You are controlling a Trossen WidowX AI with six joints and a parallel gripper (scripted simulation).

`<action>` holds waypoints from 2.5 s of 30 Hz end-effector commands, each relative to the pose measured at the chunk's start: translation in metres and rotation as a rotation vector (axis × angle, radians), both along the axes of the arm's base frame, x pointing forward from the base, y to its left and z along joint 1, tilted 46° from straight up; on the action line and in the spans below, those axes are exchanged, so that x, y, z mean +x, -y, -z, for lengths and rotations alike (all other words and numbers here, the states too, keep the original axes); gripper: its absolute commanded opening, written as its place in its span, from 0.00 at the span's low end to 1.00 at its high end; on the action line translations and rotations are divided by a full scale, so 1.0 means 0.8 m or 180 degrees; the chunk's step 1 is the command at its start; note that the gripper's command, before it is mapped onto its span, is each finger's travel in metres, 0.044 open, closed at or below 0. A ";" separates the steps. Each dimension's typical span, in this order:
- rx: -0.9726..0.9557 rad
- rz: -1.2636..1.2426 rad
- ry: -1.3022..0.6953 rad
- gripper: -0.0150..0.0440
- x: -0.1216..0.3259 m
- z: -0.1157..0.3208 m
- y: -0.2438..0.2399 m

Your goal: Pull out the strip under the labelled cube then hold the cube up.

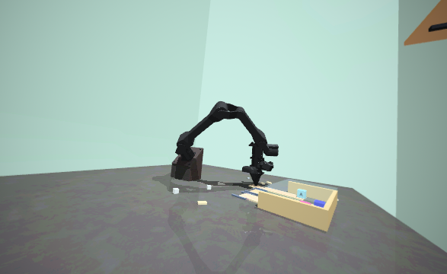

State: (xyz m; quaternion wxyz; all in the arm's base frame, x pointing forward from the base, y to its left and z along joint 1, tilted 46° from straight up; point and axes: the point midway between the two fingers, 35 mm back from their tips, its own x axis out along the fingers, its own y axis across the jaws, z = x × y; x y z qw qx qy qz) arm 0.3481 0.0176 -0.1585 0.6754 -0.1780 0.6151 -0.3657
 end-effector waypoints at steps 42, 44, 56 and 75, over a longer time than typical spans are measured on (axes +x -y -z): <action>0.0018 0.0043 -0.0084 0.25 -0.092 0.016 -0.013; 0.0019 0.0043 -0.0085 0.25 -0.095 0.017 -0.014; 0.0021 0.0043 -0.0087 0.25 -0.116 0.020 -0.018; 0.0024 0.0043 -0.0091 0.25 -0.149 0.024 -0.025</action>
